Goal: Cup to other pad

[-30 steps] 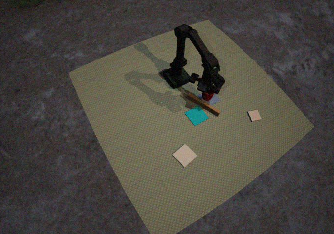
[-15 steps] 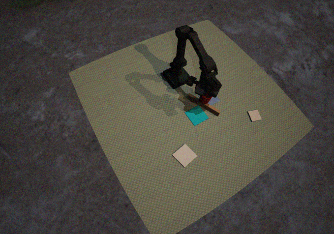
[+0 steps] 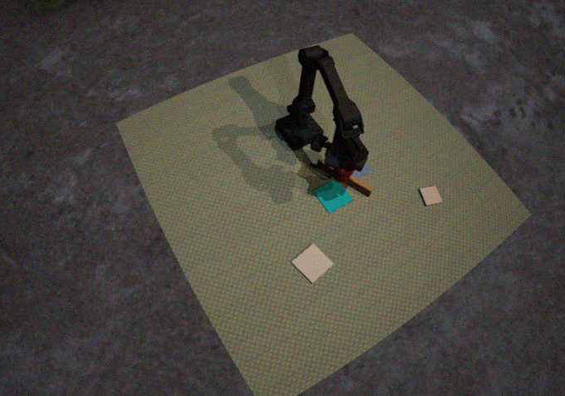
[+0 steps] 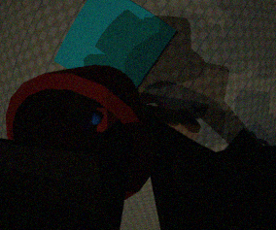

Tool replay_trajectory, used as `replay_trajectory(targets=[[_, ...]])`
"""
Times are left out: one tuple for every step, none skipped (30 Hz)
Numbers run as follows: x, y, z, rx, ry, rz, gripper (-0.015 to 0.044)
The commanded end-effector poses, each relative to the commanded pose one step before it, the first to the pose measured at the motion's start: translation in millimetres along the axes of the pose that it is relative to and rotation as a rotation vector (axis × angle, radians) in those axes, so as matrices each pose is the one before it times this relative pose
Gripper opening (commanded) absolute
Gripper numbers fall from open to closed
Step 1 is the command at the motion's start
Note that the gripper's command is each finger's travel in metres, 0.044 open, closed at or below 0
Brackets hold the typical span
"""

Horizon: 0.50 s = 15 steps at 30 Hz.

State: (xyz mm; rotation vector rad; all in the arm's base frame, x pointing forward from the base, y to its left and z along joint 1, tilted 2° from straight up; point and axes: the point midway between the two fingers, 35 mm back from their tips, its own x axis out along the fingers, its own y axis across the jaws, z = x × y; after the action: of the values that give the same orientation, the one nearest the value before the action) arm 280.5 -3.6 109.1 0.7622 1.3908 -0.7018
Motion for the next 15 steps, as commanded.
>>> replay_trajectory(targets=[[-1.35, -0.06, 9.74, -0.002, 0.00186, 0.00429, 0.0], [-0.14, -0.25, 2.37, 0.0, -0.00022, -0.00003, 0.0], [-0.15, -0.25, 2.36, 0.0, -0.00022, -0.00003, 0.0], [-0.15, -0.25, 2.36, 0.0, -0.00022, -0.00003, 0.0], [-0.15, -0.25, 2.36, 0.0, -0.00022, -0.00003, 0.0], [-0.16, -0.25, 2.35, 0.0, -0.00022, -0.00003, 0.0], [-0.16, -0.25, 2.35, 0.0, -0.00022, -0.00003, 0.0], [-0.18, -0.27, 2.58, 0.0, -0.00024, -0.00004, 0.0], [-0.17, -0.27, 2.46, 0.0, -0.00023, -0.00004, 0.0], [-0.17, -0.29, 2.45, 0.0, -0.00023, -0.00004, 0.0], [-0.16, -0.32, 2.45, 0.0, -0.00023, -0.00004, 0.0], [-0.15, -0.34, 2.46, 0.0, -0.00023, -0.00004, 0.0], [-0.15, -0.37, 2.47, 0.0, -0.00023, -0.00004, 0.0], [-0.14, -0.39, 2.48, 0.0, -0.00023, -0.00004, 0.0], [-0.14, -0.42, 2.47, 0.0, -0.00023, -0.00004, 0.0]])
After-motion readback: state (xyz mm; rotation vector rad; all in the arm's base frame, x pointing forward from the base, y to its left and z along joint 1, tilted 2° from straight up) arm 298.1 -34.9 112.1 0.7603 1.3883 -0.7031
